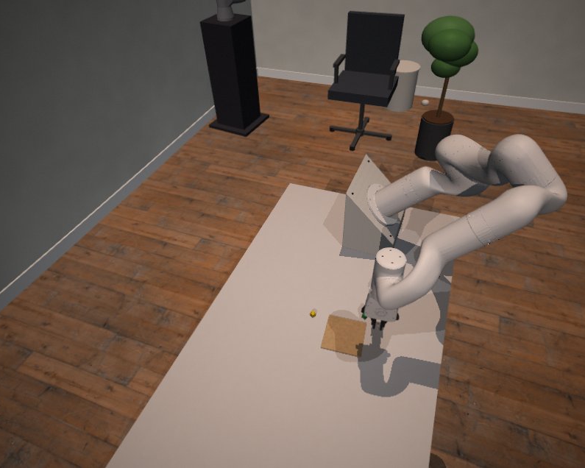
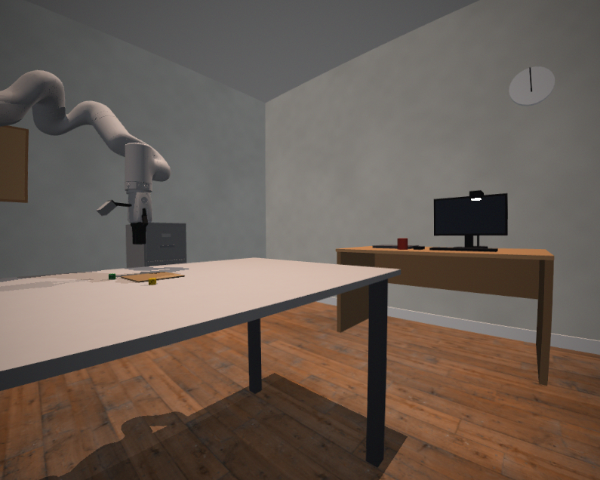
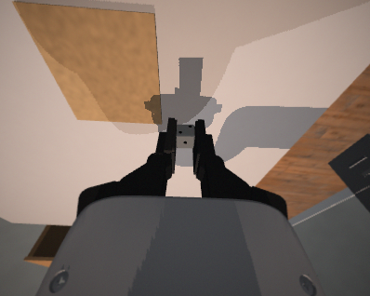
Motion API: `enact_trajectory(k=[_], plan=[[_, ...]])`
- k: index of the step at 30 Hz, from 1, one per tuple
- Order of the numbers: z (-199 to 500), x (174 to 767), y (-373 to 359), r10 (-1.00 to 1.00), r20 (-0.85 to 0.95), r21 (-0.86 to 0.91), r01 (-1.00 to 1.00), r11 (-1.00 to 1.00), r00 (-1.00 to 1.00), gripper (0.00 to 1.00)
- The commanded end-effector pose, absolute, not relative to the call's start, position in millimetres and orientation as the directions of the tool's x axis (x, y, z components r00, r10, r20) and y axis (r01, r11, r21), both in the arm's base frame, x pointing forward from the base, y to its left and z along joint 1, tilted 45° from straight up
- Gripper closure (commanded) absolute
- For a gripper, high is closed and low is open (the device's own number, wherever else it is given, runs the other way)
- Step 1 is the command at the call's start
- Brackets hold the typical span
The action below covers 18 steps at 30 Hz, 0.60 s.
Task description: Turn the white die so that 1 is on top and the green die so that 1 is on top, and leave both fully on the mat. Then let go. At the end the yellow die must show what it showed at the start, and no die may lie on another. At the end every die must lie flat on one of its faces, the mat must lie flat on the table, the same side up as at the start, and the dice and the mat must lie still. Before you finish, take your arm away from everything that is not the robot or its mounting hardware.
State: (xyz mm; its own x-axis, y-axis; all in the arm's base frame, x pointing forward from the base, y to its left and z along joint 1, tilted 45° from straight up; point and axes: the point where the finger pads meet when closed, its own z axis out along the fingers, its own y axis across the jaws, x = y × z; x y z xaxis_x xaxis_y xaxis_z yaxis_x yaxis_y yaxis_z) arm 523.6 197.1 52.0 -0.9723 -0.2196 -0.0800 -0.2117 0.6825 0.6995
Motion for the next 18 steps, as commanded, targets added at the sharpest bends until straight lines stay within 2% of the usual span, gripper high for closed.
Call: enact_trajectory(k=[1,6,18], plan=[[15,526,155,-0.189,-0.051,0.701,-0.170,0.693,-0.981,0.89],[-14,522,124,-0.165,-0.027,0.704,-0.136,0.697,-0.986,0.89],[-21,520,117,-0.160,-0.021,0.705,-0.128,0.698,-0.987,0.89]])
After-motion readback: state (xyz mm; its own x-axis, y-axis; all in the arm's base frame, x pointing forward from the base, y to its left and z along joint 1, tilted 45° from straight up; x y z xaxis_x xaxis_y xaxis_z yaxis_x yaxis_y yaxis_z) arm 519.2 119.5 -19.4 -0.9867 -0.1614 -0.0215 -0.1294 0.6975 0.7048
